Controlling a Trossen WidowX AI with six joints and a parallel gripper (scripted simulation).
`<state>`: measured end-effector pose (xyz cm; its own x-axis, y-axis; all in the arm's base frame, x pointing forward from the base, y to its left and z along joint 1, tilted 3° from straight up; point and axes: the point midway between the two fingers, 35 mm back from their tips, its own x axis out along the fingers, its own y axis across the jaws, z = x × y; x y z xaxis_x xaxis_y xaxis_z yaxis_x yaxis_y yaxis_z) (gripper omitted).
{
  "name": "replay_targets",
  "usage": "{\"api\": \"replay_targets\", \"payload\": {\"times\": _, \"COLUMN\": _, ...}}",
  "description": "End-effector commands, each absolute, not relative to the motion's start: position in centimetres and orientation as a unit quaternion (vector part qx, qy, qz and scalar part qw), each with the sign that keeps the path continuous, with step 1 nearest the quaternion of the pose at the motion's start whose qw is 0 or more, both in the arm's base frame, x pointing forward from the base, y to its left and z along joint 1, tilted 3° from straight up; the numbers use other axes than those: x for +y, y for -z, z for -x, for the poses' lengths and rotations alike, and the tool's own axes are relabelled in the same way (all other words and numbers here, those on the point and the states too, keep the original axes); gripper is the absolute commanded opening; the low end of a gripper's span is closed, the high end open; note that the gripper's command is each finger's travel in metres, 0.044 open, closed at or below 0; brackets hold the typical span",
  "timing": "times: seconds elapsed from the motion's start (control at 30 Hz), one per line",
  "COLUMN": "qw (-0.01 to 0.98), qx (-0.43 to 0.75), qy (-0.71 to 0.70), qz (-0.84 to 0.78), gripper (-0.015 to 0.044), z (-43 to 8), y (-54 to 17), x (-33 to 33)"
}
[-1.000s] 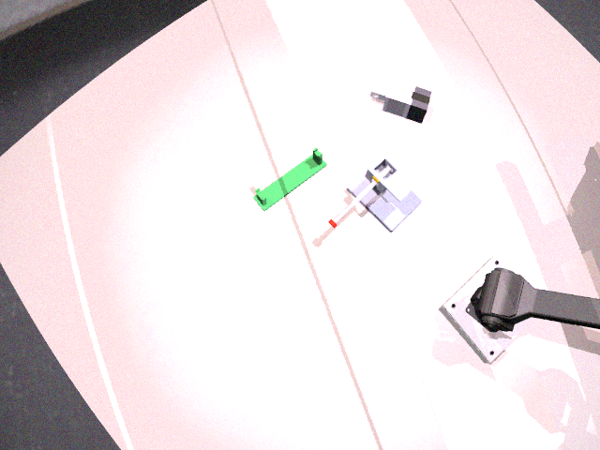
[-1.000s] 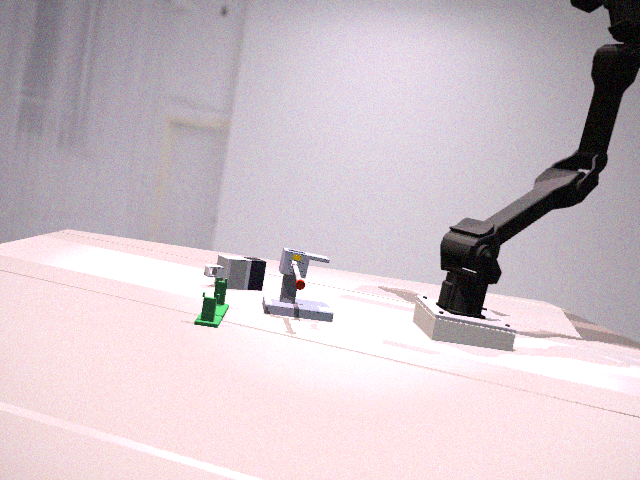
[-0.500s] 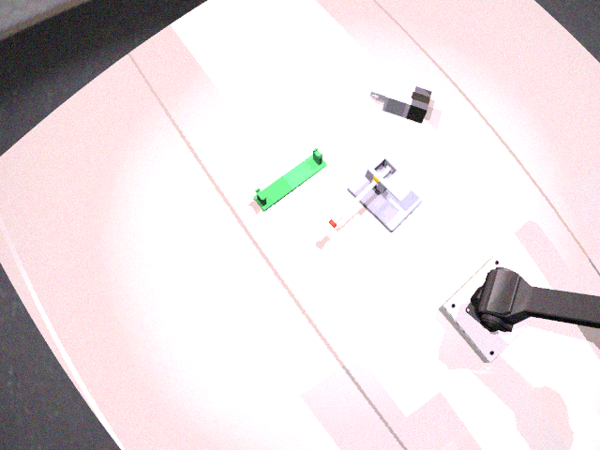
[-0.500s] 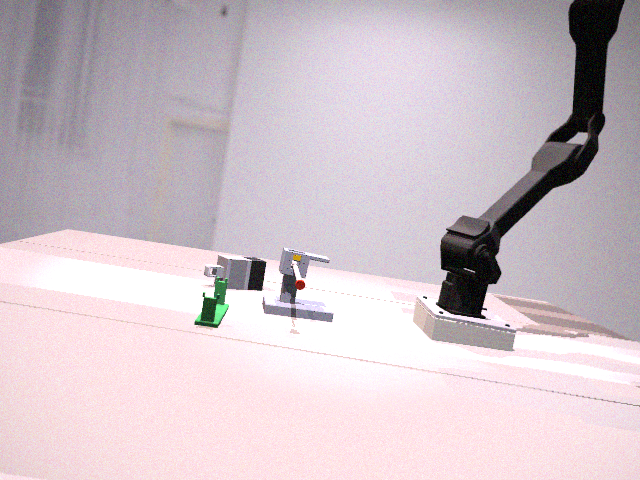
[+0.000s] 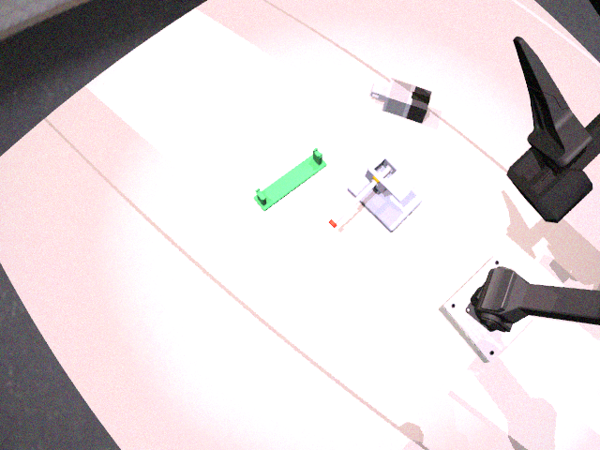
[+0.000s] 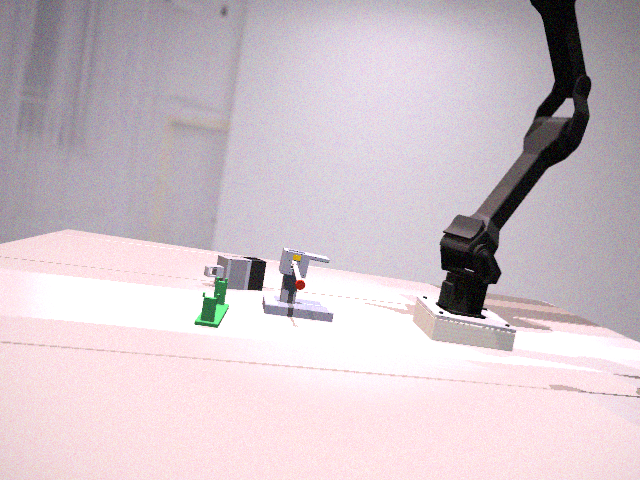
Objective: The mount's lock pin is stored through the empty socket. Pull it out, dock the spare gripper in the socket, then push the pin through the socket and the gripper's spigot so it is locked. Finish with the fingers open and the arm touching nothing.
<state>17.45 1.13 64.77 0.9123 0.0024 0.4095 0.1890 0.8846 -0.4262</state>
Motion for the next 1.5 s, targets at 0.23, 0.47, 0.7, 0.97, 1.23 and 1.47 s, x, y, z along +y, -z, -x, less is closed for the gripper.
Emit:
{"api": "replay_targets", "payload": {"times": 0.23, "qw": 0.93, "qx": -0.023, "qy": -0.022, "qz": 0.366, "gripper": 0.03, "z": -27.4, "y": -55.3, "x": 4.0}}
{"api": "replay_targets", "payload": {"times": 0.47, "qw": 0.893, "qx": 0.094, "qy": -0.084, "qz": 0.433, "gripper": 0.03, "z": -31.8, "y": -47.9, "x": 5.0}}
{"api": "replay_targets", "payload": {"times": 0.7, "qw": 0.839, "qx": 0.205, "qy": -0.157, "qz": 0.48, "gripper": 0.03, "z": -34.5, "y": -40.2, "x": 5.4}}
{"api": "replay_targets", "payload": {"times": 0.97, "qw": 0.76, "qx": 0.319, "qy": -0.25, "qz": 0.507, "gripper": 0.03, "z": -35.4, "y": -31.7, "x": 5.4}}
{"api": "replay_targets", "payload": {"times": 1.23, "qw": 0.669, "qx": 0.418, "qy": -0.35, "qz": 0.505, "gripper": 0.03, "z": -34.2, "y": -24.1, "x": 4.9}}
{"api": "replay_targets", "payload": {"times": 1.47, "qw": 0.583, "qx": 0.489, "qy": -0.438, "qz": 0.478, "gripper": 0.03, "z": -31.8, "y": -18.5, "x": 4.5}}
